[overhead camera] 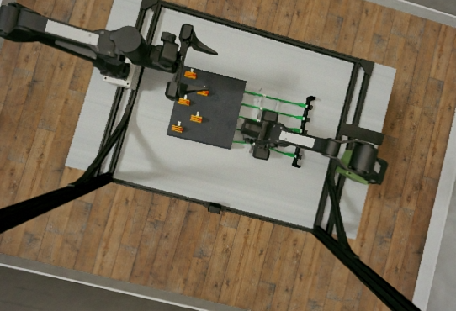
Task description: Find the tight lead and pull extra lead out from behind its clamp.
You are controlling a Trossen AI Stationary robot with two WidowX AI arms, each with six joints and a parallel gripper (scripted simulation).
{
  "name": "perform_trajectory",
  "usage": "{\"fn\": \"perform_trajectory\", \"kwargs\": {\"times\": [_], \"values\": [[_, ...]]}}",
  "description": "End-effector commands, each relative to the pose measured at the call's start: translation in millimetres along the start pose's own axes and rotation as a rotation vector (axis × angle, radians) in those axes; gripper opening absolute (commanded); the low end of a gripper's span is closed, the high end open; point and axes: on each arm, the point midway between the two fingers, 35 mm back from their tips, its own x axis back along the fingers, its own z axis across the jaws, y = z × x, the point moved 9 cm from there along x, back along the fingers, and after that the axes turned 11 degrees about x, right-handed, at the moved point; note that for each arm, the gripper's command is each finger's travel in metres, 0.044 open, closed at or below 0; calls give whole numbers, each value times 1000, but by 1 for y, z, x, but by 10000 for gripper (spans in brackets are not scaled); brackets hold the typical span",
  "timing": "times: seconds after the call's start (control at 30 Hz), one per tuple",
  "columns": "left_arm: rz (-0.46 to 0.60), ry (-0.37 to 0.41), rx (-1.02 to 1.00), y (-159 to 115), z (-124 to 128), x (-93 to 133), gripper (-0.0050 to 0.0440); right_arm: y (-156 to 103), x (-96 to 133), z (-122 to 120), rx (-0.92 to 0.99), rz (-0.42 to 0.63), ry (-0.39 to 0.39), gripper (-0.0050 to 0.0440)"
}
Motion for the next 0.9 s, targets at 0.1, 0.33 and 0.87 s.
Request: {"fn": "perform_trajectory", "kwargs": {"times": [0.1, 0.33, 0.87], "values": [[-18, -3, 0, 6, -1, 1, 440, 2, 3, 0, 6, -16, -3, 209], [-18, -3, 0, 6, -1, 1, 440, 2, 3, 0, 6, -16, -3, 209], [-18, -3, 0, 6, -1, 1, 440, 4, 10, -1, 0, -30, -9, -50]]}}
